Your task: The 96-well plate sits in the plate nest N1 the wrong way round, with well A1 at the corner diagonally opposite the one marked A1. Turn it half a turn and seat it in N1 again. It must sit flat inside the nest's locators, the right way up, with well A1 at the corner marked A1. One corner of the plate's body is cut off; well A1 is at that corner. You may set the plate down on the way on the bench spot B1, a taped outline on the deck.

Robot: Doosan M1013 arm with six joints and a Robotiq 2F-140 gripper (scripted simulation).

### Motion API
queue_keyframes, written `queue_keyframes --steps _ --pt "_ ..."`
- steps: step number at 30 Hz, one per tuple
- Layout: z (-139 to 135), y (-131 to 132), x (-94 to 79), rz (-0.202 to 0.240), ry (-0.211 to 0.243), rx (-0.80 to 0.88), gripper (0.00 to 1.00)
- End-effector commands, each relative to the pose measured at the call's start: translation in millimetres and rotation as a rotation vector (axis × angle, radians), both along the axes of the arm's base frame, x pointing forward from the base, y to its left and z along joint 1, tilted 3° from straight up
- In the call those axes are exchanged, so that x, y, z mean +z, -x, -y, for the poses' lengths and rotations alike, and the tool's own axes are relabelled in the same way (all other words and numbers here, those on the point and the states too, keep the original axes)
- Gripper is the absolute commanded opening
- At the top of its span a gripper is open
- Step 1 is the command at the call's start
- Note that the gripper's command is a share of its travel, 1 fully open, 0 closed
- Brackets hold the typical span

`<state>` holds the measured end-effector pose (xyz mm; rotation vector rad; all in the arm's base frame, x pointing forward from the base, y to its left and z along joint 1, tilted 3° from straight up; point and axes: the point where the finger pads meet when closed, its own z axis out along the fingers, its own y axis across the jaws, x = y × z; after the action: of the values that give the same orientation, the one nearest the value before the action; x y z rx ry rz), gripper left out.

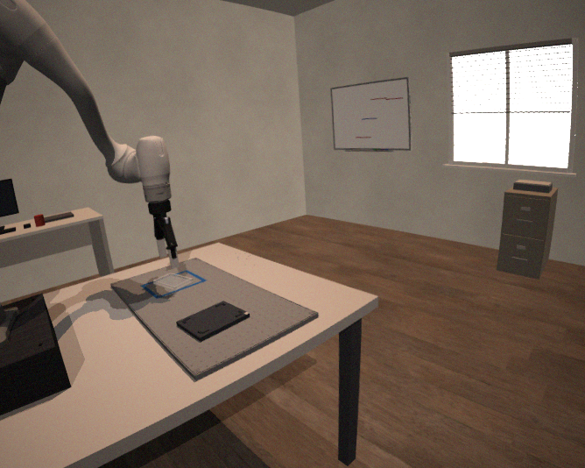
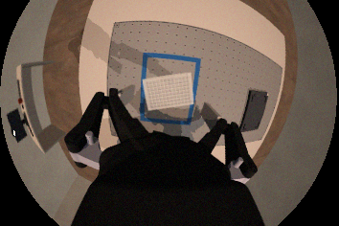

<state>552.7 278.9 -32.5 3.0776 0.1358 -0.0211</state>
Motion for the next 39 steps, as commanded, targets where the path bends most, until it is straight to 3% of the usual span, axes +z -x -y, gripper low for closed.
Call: queue_keyframes --steps 1,9,17,39 --pt "0.0 0.0 0.1 -0.014 -0.015 0.109 1.0" --pt "0.0 0.0 0.1 -0.029 -0.018 0.375 1.0" --pt "0.0 0.0 0.1 -0.032 -0.019 0.446 1.0" --pt "0.0 0.0 0.1 -0.068 -0.028 1.112 1.0"
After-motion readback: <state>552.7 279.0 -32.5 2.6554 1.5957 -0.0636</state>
